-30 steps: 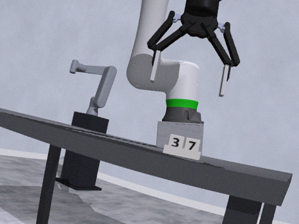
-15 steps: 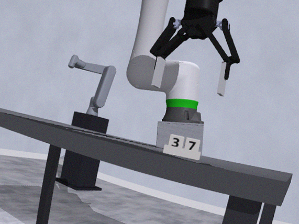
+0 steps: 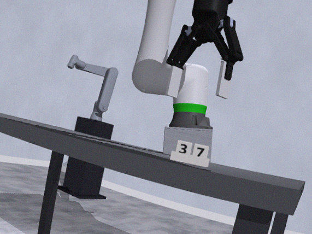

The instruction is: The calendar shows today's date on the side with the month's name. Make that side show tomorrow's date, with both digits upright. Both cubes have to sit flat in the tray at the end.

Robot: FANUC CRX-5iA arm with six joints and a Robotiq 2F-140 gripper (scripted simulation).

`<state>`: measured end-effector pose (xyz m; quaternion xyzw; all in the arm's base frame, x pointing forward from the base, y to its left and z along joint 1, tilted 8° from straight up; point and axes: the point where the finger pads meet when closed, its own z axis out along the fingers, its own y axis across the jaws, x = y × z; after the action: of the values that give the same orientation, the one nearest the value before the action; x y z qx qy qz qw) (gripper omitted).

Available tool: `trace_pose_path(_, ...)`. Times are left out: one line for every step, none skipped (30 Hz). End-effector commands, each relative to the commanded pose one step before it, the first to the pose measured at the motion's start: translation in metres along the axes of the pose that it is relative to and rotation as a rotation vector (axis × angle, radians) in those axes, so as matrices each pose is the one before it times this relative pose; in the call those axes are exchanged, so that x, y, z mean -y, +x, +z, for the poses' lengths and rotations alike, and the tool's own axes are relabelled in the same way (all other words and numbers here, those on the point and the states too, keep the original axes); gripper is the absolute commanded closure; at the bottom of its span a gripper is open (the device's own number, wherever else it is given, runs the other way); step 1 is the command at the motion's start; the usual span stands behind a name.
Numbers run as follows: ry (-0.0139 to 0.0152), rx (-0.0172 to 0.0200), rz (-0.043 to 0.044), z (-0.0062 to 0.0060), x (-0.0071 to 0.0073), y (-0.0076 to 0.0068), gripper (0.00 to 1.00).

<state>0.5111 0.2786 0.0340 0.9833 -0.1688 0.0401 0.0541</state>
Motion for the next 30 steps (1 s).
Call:
trace_pose_path(-0.0032,-0.01028,0.15574,0.00128,0.00014,0.00012,0.0)
trace_pose_path(-0.00002,0.0,0.04005,0.00041,0.0,0.0,0.0)
trace_pose_path(-0.00001,0.0,0.02351,0.00024,0.0,0.0,0.0)
trace_pose_path(-0.00001,0.0,0.01411,0.00014,0.0,0.0,0.0)
trace_pose_path(-0.00002,0.0,0.04202,0.00043,0.0,0.0,0.0)
trace_pose_path(-0.00002,0.0,0.02922,0.0003,0.0,0.0,0.0)
trace_pose_path(0.0,0.0,0.00144,0.00001,0.0,0.0,0.0)
trace_pose_path(-0.00003,-0.00001,0.05795,0.00059,0.0,0.00001,0.0)
trace_pose_path(-0.00001,0.0,0.00948,0.0001,0.0,0.0,0.0)
trace_pose_path(-0.00003,-0.00001,0.04744,0.00048,0.0,0.00001,0.0)
trace_pose_path(-0.00001,0.0,0.01452,0.00015,0.0,0.0,0.0)
trace_pose_path(-0.00002,-0.00001,0.04313,0.00044,0.0,0.0,0.0)
trace_pose_path(-0.00001,0.0,0.0132,0.00013,0.0,0.0,0.0)
trace_pose_path(-0.00002,-0.00001,0.04427,0.00045,0.0,0.0,0.0)
trace_pose_path(0.0,0.0,0.0,0.0,0.0,0.0,0.0)
trace_pose_path(0.0,0.0,0.0,0.0,0.0,0.0,0.0)
trace_pose_path(0.0,0.0,0.00632,0.00006,0.0,0.0,0.0)
trace_pose_path(-0.00002,-0.00001,0.04482,0.00046,0.0,0.0,0.0)
trace_pose_path(-0.00002,-0.00001,0.03906,0.0004,0.0,0.0,0.0)
trace_pose_path(-0.00002,-0.00001,0.0334,0.00034,0.0,0.0,0.0)
trace_pose_path(-0.00001,-0.00001,0.02791,0.00028,0.0,0.0,0.0)
trace_pose_path(-0.00001,-0.00001,0.02266,0.00023,0.0,0.0,0.0)
trace_pose_path(-0.00001,0.0,0.01773,0.00018,0.0,0.0,0.0)
trace_pose_path(-0.00001,0.0,0.01322,0.00013,0.0,0.0,0.0)
trace_pose_path(0.0,0.0,0.00922,0.00009,0.0,0.0,0.0)
trace_pose_path(0.0,0.0,0.00581,0.00006,0.0,0.0,0.0)
trace_pose_path(0.0,0.0,0.00309,0.00003,0.0,0.0,0.0)
trace_pose_path(0.0,0.0,0.00118,0.00001,0.0,0.0,0.0)
trace_pose_path(0.0,0.0,0.00017,0.0,0.0,0.0,0.0)
trace_pose_path(0.0,0.0,0.0,0.0,0.0,0.0,0.65)
